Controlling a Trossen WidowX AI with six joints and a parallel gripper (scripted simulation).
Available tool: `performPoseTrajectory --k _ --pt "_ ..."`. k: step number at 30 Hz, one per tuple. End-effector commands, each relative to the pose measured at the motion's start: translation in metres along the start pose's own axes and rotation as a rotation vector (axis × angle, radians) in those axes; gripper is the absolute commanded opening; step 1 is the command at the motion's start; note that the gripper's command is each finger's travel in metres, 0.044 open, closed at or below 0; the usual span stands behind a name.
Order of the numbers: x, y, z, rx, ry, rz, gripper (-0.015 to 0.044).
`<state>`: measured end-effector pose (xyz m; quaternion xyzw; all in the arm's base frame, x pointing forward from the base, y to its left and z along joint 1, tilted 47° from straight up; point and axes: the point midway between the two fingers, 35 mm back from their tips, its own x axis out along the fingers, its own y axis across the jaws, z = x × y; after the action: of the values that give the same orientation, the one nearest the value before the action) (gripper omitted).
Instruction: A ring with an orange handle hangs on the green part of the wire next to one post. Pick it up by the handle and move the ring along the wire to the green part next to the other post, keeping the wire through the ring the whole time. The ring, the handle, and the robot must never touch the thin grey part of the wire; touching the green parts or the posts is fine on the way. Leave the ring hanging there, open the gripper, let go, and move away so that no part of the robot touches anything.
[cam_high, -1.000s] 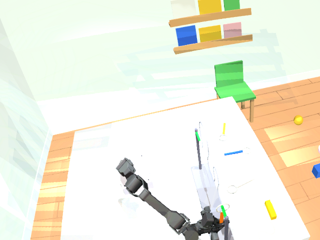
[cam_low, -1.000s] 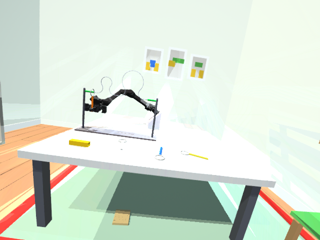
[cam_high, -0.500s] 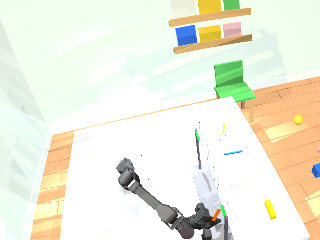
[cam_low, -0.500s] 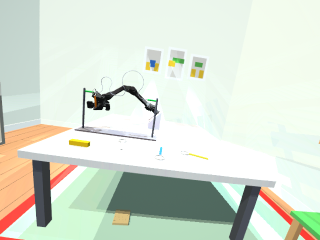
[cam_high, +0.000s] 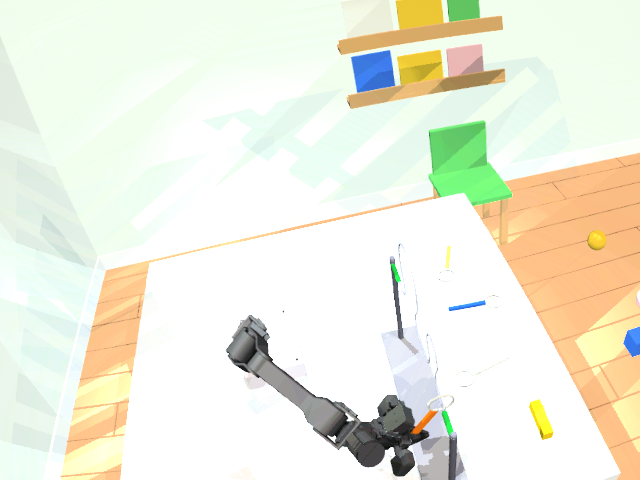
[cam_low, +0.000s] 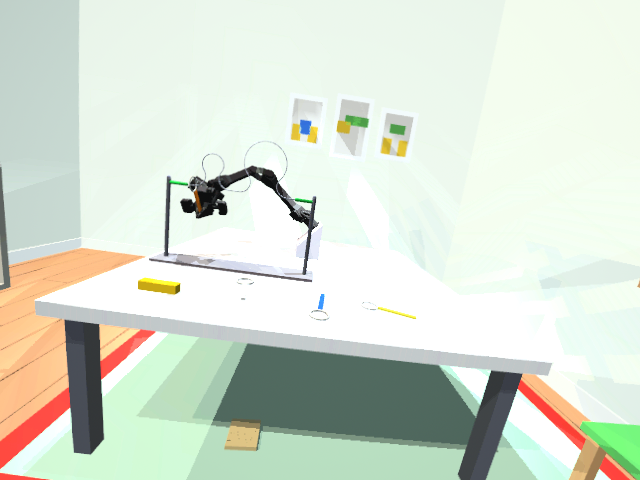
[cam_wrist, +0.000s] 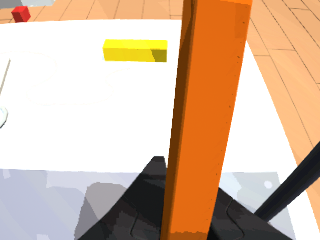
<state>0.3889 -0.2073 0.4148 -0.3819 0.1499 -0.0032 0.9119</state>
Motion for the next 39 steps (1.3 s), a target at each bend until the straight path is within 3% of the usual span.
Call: performPoseTrajectory --k 1,39 --pt "0.001 0.011 -0.004 0.045 0.016 0.026 -0.015" --pt "-0.023 0.125 0.042 0.763 0.006 0.427 -0.015"
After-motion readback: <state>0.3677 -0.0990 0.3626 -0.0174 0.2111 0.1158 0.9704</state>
